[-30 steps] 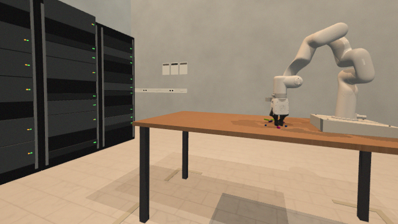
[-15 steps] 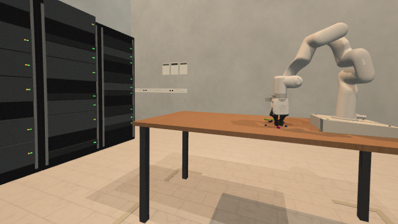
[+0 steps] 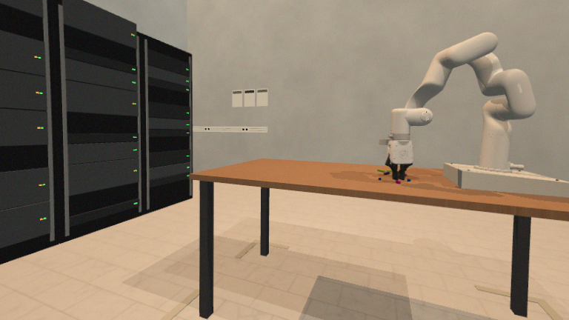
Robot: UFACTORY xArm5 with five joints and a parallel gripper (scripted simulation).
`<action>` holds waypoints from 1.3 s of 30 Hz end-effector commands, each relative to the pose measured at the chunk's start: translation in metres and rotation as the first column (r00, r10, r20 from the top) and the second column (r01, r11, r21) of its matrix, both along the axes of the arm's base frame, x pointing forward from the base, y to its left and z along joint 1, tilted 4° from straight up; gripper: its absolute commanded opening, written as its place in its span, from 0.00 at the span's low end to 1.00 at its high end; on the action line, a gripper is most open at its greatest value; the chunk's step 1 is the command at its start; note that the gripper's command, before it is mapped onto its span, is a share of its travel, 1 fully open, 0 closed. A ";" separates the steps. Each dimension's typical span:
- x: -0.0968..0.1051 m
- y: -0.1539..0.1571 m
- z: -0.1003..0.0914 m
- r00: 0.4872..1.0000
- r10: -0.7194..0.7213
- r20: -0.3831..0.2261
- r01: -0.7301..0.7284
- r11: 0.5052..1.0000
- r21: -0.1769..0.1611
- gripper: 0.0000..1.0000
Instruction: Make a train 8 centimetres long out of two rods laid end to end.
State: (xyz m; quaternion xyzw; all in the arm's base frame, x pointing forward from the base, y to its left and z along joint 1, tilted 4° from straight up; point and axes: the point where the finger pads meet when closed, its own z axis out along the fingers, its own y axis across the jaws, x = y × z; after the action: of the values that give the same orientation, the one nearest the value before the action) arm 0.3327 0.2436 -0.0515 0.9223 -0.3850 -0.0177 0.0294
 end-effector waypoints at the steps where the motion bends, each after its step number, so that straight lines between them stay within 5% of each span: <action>1: 0.001 0.001 0.001 1.000 0.000 0.003 0.000 1.000 0.002 0.24; 39: 0.002 0.000 -0.004 1.000 0.000 0.003 0.000 1.000 0.002 0.24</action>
State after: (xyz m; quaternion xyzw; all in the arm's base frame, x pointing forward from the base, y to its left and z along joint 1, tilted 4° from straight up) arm 0.3330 0.2430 -0.0543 0.9223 -0.3850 -0.0177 0.0293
